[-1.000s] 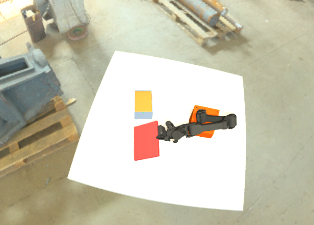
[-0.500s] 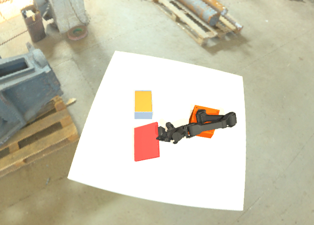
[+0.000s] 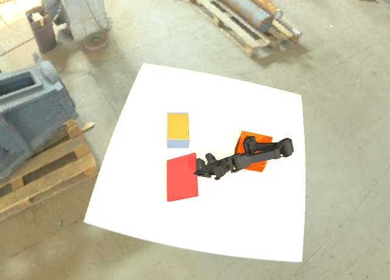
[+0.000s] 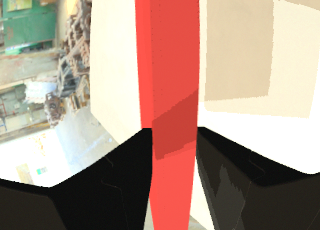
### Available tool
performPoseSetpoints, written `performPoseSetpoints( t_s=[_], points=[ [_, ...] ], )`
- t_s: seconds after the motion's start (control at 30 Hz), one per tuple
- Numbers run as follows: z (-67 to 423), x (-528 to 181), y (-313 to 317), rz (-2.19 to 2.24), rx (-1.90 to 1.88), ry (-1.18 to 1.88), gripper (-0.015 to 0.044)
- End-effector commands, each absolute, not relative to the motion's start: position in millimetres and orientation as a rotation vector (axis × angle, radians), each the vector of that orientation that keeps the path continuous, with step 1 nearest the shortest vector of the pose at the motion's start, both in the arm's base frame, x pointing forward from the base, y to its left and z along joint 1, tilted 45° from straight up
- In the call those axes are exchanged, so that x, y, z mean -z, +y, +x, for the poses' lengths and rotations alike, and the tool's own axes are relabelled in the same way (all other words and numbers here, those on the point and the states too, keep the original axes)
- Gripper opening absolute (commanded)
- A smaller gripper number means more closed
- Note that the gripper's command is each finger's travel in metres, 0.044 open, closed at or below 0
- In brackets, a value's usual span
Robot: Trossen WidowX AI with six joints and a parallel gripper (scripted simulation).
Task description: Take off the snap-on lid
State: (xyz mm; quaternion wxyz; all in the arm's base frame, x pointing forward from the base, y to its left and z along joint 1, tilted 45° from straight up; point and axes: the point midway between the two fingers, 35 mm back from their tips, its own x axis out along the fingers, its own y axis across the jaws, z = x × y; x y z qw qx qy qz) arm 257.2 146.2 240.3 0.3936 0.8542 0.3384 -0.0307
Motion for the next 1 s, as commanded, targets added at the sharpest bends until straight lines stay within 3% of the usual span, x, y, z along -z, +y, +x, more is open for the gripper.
performPoseSetpoints(
  t_s=[0.0,0.97],
  points=[
    [259.2,-239.1,146.1,2.176,0.081,0.84,0.0],
    [260.2,-222.9,162.5,2.178,0.08,0.841,0.0]
  ],
)
